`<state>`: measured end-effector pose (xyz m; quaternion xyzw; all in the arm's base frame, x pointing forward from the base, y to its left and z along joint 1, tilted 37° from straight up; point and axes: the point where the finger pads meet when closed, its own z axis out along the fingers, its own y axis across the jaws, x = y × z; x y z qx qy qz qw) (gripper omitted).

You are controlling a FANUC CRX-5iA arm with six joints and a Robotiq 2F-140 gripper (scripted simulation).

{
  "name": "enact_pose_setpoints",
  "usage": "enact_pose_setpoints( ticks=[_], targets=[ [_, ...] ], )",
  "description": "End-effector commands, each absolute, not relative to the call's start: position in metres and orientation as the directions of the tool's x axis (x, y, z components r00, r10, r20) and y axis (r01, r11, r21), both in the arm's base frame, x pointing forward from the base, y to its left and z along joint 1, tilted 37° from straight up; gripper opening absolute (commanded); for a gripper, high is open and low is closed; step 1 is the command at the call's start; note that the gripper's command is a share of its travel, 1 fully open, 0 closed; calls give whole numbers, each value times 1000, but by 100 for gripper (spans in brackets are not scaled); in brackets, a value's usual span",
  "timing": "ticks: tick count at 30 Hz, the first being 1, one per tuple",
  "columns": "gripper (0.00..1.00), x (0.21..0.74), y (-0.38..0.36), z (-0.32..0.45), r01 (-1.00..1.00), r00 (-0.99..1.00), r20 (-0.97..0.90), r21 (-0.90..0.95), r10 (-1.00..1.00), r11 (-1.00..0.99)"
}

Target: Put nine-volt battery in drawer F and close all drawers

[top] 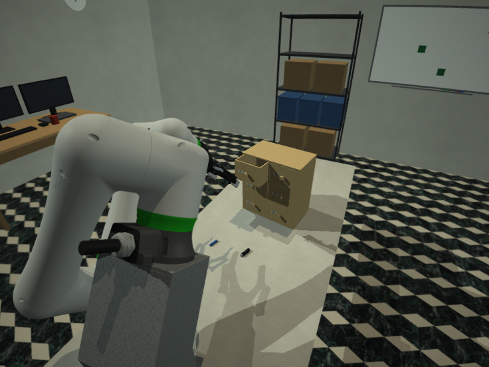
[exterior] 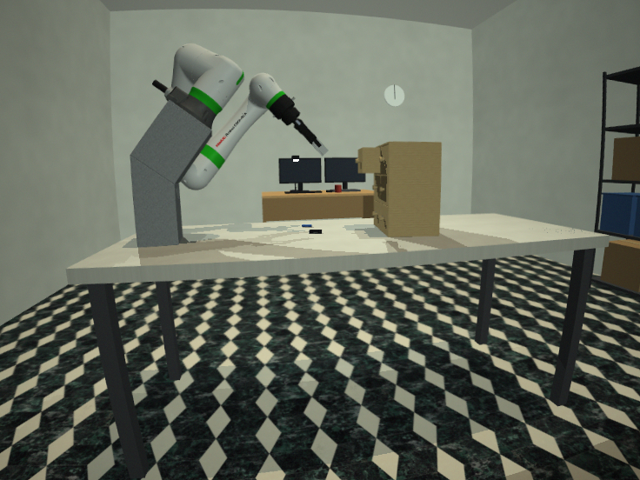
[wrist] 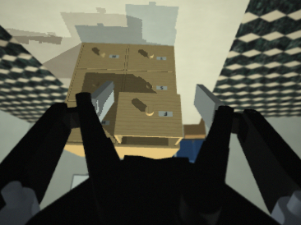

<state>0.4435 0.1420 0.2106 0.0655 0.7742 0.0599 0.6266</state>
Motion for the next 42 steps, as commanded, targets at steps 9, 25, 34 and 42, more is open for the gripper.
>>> enact_pose_setpoints(
  ticks=[9, 25, 34, 42],
  targets=[
    [0, 448, 140, 209, 49, -157, -970, 178, 184, 983],
    [0, 454, 139, 211, 51, -156, -970, 178, 184, 983],
    [0, 479, 136, 219, 51, -156, -970, 178, 184, 983],
    [0, 498, 134, 225, 51, -156, -970, 178, 184, 983]
  ],
)
